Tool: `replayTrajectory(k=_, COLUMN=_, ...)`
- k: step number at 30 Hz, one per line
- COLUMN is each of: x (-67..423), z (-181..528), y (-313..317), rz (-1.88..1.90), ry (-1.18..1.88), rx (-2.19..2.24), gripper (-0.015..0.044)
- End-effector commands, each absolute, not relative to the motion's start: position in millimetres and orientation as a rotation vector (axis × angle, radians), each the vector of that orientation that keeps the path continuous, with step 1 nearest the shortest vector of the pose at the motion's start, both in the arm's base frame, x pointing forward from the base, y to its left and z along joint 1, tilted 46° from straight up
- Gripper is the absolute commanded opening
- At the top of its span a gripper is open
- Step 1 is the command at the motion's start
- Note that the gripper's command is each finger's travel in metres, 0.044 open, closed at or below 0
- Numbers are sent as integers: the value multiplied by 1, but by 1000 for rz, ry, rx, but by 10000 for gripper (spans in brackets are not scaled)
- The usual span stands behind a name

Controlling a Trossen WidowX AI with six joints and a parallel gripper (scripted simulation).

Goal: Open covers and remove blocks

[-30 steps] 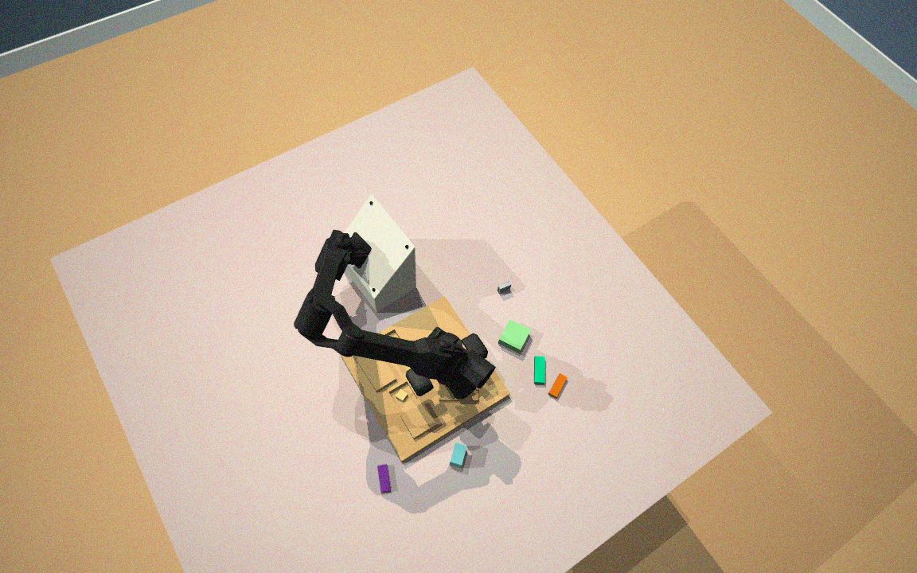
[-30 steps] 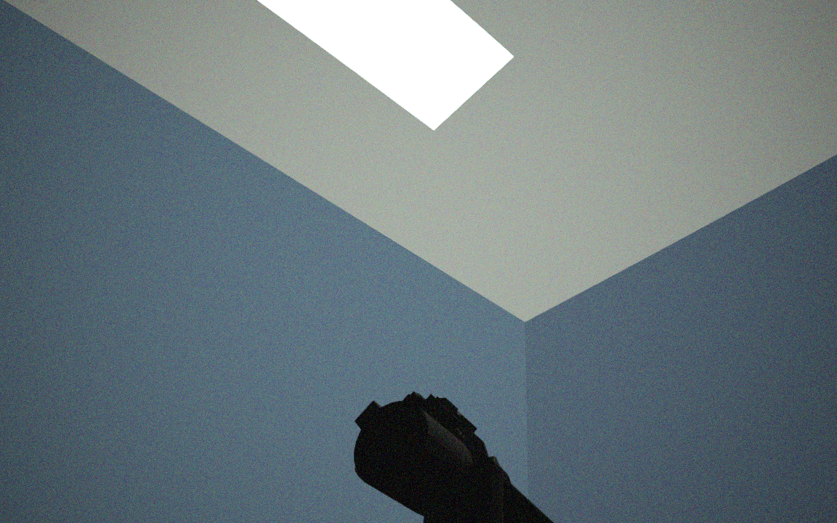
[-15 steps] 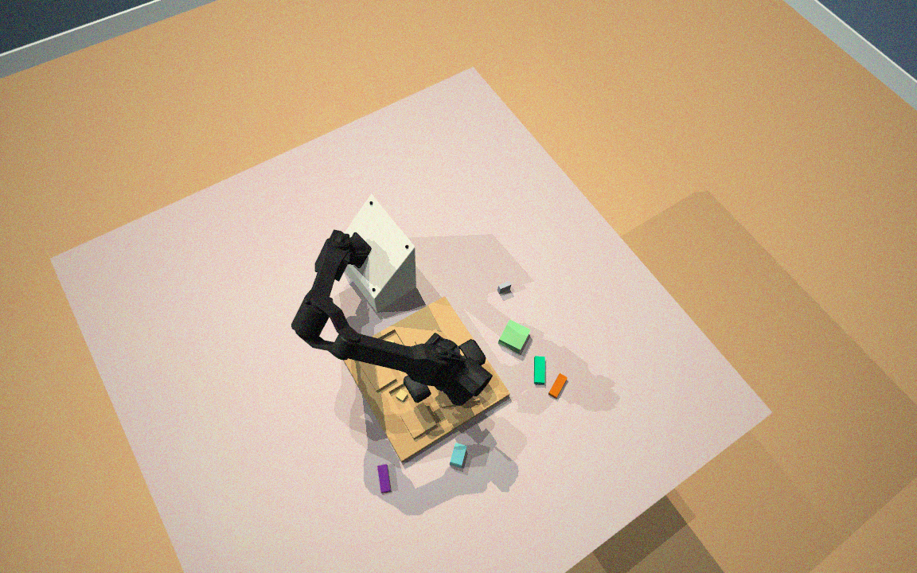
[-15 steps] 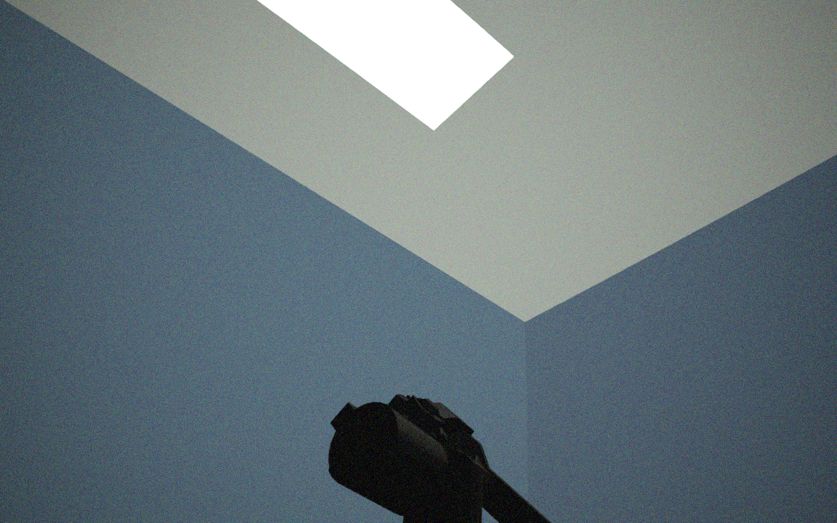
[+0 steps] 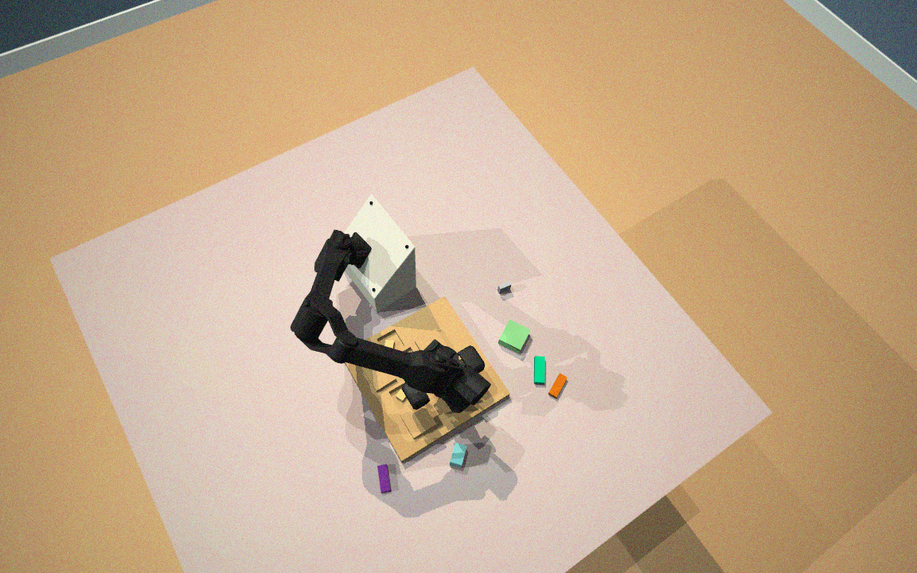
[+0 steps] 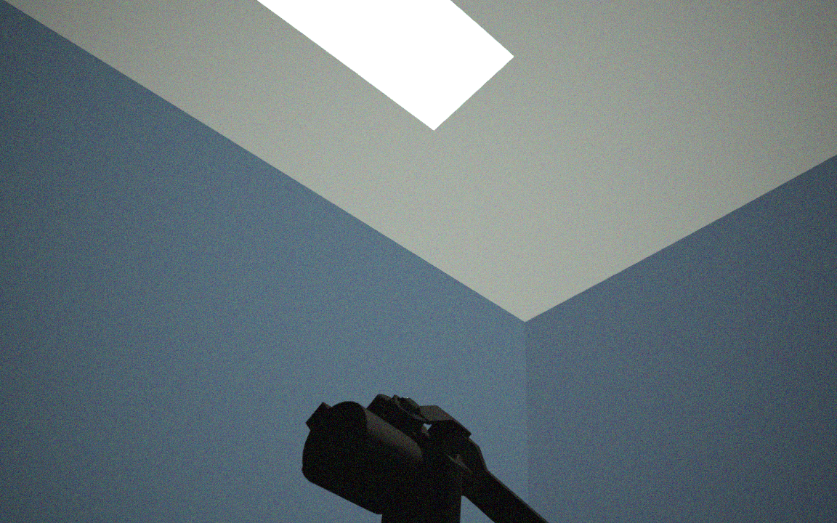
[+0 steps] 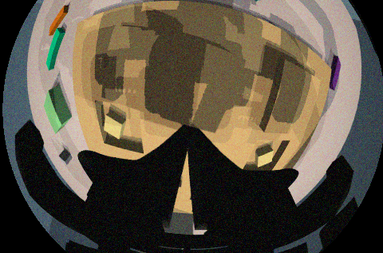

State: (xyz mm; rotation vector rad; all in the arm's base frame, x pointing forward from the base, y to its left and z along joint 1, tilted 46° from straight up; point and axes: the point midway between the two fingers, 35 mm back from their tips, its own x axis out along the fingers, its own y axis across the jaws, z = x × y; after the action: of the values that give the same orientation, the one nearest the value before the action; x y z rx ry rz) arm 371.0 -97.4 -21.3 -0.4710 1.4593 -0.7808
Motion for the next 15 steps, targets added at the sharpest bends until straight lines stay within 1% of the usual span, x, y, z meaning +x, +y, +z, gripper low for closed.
replayTrajectory(k=1, x=376, z=-17, y=-101, rz=-780, ry=1458, rx=-477, gripper=0)
replayTrajectory(k=15, x=383, z=-8, y=-99, rz=-780, ry=1458, rx=-476, gripper=0)
